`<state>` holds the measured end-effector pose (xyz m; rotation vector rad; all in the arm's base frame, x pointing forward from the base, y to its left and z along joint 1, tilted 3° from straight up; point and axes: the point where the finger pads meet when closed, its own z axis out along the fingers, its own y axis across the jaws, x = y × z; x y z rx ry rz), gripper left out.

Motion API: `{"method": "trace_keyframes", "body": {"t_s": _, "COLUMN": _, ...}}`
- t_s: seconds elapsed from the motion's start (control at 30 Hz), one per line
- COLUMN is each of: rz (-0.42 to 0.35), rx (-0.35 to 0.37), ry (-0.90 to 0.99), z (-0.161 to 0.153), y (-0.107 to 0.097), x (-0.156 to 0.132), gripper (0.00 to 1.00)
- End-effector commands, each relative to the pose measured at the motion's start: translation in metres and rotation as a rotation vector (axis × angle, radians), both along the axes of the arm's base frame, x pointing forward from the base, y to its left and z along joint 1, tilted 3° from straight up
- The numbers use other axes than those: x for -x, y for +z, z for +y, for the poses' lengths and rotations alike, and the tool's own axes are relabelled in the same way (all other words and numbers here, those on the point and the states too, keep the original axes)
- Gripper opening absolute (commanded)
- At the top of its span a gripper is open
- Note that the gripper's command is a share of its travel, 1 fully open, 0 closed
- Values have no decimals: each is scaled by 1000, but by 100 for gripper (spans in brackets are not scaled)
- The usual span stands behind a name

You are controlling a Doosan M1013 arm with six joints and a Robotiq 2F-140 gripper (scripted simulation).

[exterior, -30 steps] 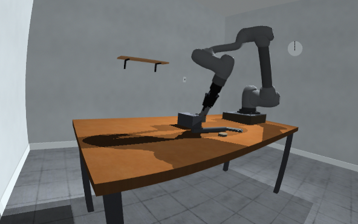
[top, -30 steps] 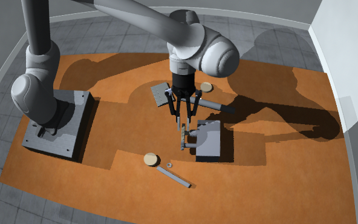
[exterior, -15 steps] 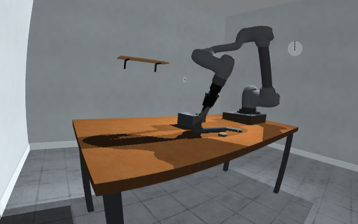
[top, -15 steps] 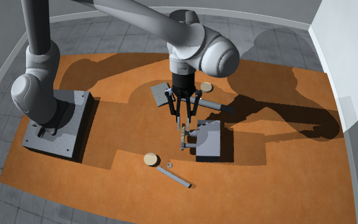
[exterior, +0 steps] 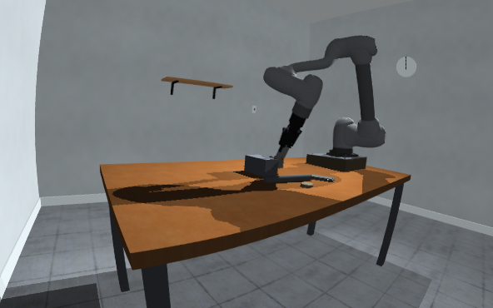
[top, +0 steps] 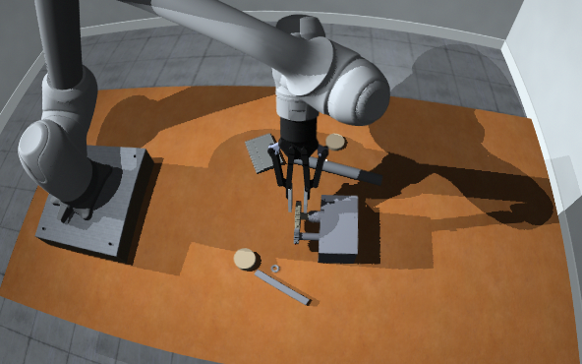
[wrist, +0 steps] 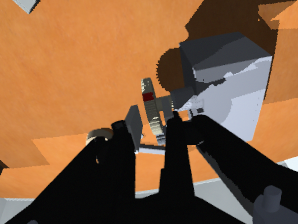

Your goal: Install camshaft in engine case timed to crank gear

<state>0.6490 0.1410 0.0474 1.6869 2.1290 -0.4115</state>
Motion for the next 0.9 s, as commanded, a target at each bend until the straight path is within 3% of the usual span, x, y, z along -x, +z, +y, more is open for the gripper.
{"method": "trace_keyframes", "body": {"t_s": 0.0, "rz": 2, "rx": -3, "ry": -4, "z": 5, "y": 8, "x": 1, "gripper": 19}}
{"method": "trace_keyframes", "body": {"t_s": 0.37, "rz": 2, "rx": -3, "ry": -4, "z": 17, "y": 32, "x": 4, "gripper": 19}}
{"method": "trace_keyframes", "body": {"t_s": 0.87, "rz": 2, "rx": -3, "ry": -4, "z": 22, "y": 41, "x": 5, "gripper": 19}}
